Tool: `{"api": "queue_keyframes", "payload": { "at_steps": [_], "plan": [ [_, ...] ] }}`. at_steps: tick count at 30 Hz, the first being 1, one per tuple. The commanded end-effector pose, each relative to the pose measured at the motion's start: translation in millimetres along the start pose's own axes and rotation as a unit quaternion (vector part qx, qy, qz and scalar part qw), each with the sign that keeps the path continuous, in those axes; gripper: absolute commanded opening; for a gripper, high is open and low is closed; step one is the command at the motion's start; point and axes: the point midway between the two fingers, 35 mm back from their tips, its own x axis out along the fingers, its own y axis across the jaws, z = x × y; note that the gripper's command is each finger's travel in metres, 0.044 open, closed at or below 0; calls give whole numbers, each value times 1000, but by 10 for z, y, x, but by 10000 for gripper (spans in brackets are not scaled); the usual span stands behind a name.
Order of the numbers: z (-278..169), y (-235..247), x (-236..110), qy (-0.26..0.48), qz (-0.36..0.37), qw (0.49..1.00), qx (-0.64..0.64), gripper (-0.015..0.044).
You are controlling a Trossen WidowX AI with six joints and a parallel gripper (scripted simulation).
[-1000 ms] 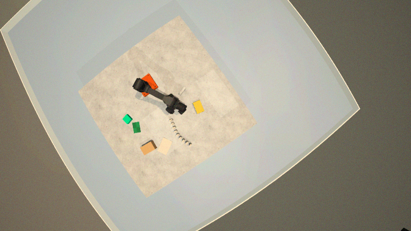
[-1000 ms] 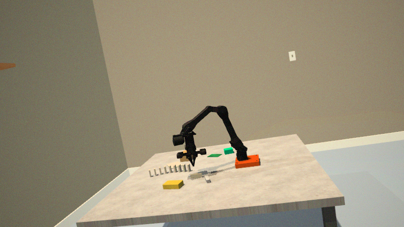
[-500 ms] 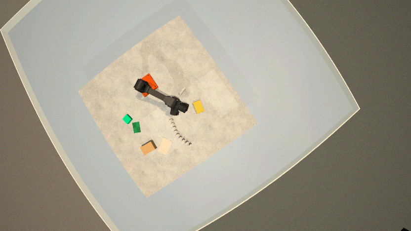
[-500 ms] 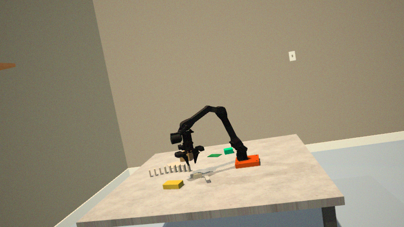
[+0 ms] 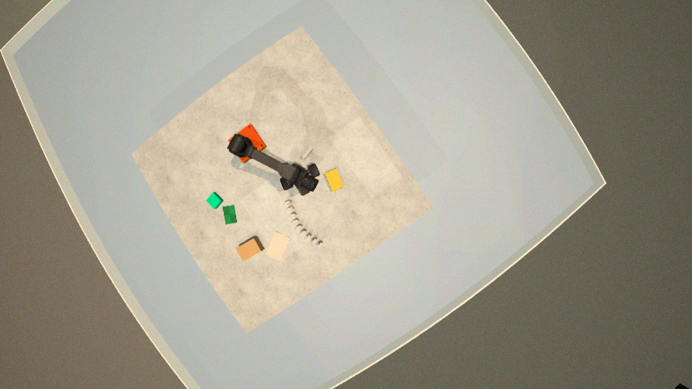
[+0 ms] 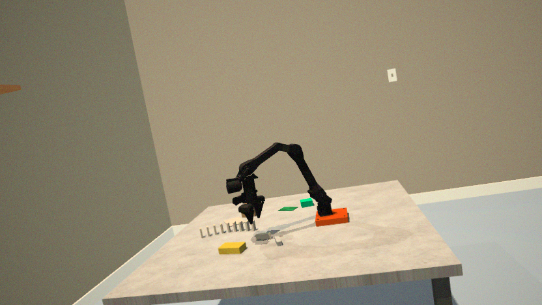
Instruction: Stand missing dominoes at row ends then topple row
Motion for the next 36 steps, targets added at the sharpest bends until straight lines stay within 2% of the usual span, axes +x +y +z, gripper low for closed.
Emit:
{"api": "queue_keyframes", "payload": {
  "at_steps": [1,14,22,36],
  "plan": [
    [46,47,38,8,-2,982,-190,440],
    [47,48,54,8,-2,982,-190,440],
    [24,53,674,8,-2,982,-190,440],
    [36,35,814,8,-2,982,-190,440]
  ]
}}
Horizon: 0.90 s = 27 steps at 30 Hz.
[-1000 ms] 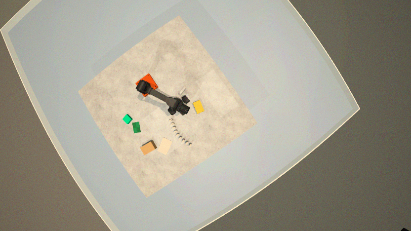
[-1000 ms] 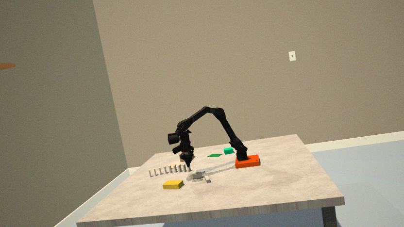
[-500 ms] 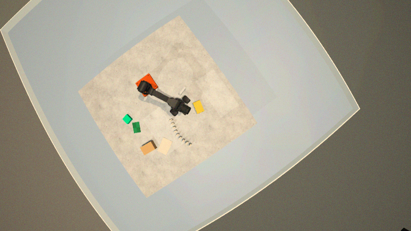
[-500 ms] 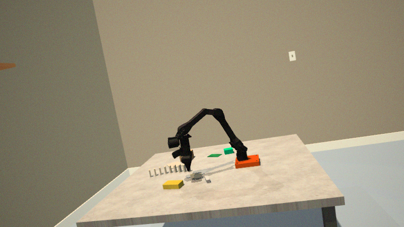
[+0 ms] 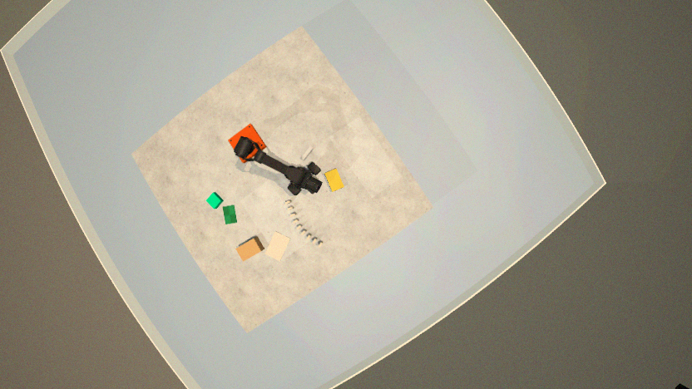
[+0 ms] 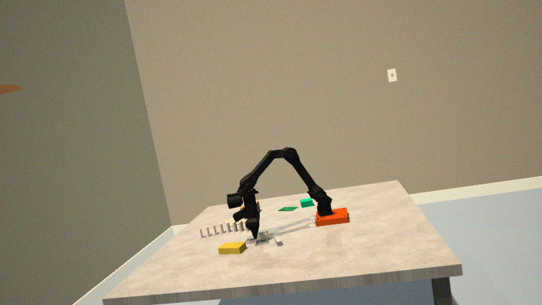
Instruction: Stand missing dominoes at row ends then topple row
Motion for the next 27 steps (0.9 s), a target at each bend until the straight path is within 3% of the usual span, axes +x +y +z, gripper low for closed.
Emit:
{"api": "queue_keyframes", "payload": {
  "at_steps": [1,9,24,27],
  "plan": [
    [-38,-10,122,8,-1,1000,-3,440],
    [-39,-10,133,8,-1,1000,-3,440],
    [-39,-10,133,8,-1,1000,-3,46],
    [-39,-10,133,8,-1,1000,-3,30]
  ]
}}
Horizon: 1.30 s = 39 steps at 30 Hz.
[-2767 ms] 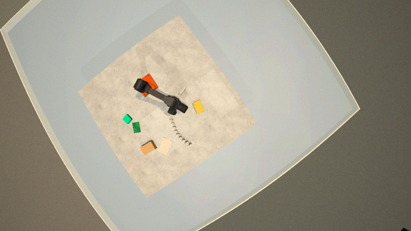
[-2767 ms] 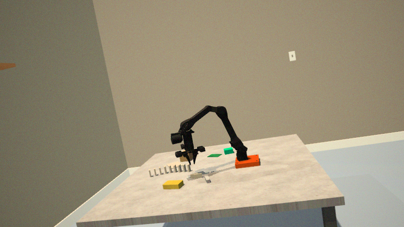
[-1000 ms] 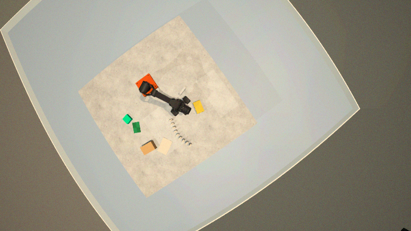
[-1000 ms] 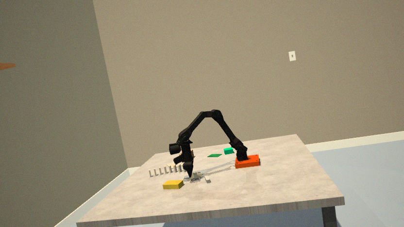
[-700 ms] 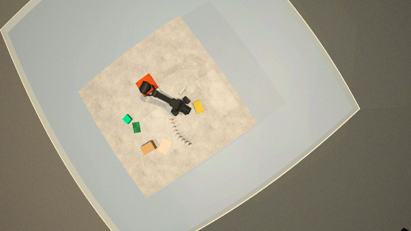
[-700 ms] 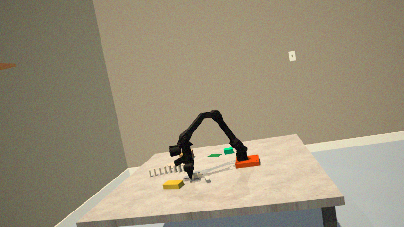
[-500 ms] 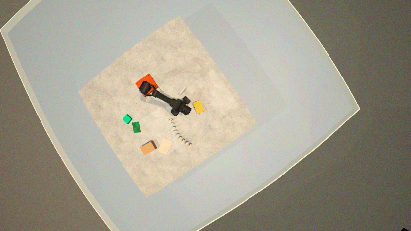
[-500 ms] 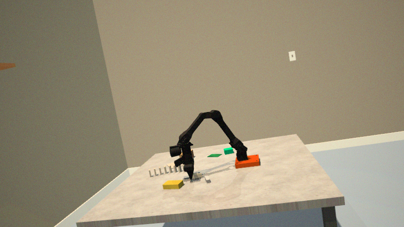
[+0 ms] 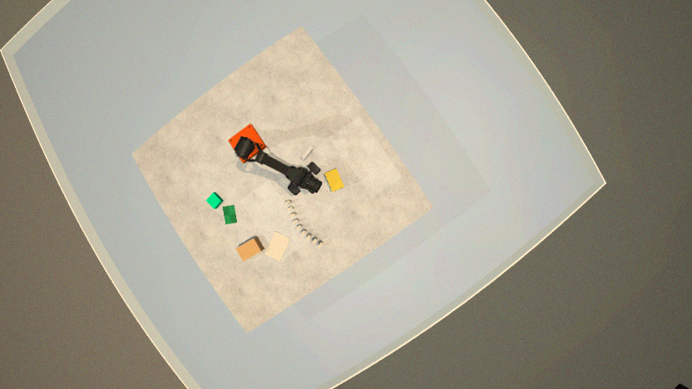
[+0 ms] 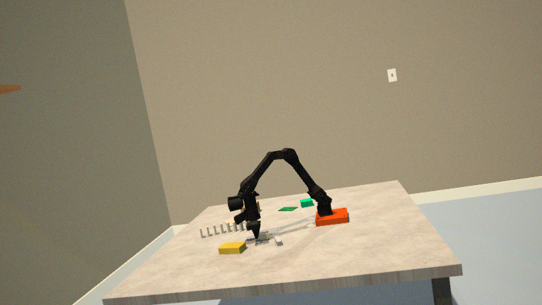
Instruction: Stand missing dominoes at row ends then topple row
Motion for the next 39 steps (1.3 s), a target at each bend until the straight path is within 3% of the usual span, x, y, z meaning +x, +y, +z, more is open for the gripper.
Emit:
{"api": "queue_keyframes", "payload": {
  "at_steps": [1,8,21,28,39],
  "plan": [
    [-7,2,12,1,1,1000,-3,30],
    [-4,0,-10,1,1,1000,-3,30],
    [175,-83,-1415,1,1,1000,-3,30],
    [182,-119,-1546,1,1,1000,4,30],
    [-799,-1540,-1668,2,-6,956,295,30]
  ]
}}
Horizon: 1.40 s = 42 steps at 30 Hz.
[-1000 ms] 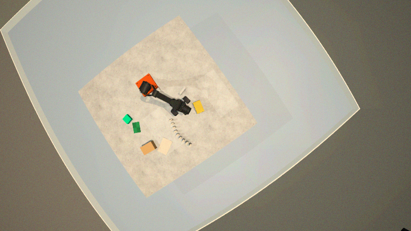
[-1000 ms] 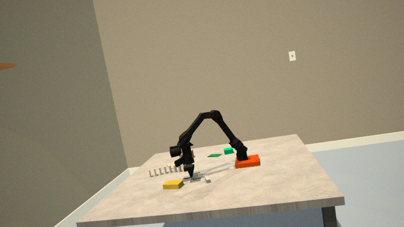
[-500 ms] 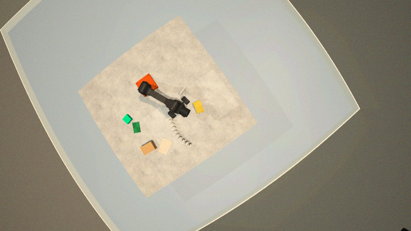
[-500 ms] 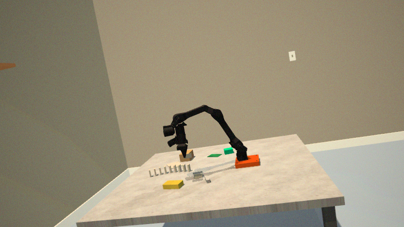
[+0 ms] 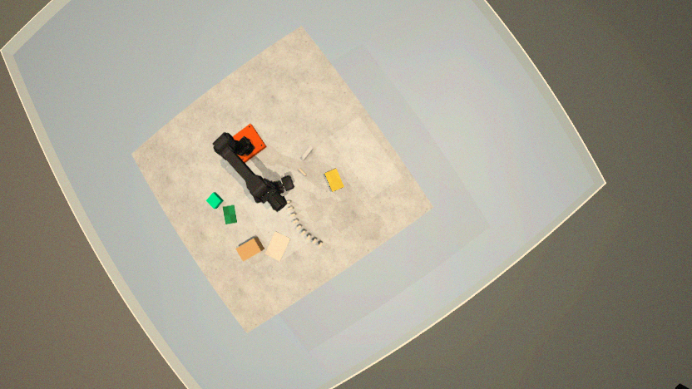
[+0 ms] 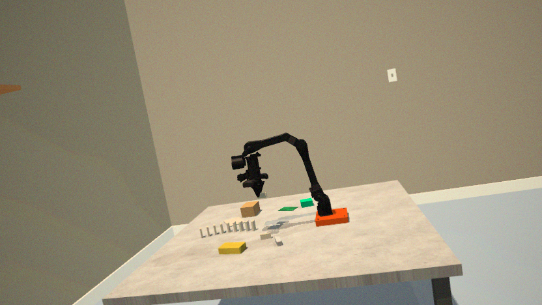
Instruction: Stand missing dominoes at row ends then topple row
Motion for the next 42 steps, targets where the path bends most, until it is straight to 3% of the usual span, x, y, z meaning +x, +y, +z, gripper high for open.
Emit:
{"api": "queue_keyframes", "payload": {
  "at_steps": [1,6,17,42],
  "plan": [
    [-327,-623,33,4,-5,992,125,30],
    [-758,-1116,138,4,-8,968,251,30],
    [-784,-1135,159,1,-14,967,255,30],
    [-831,-1107,503,-197,-190,944,186,30]
  ]
}}
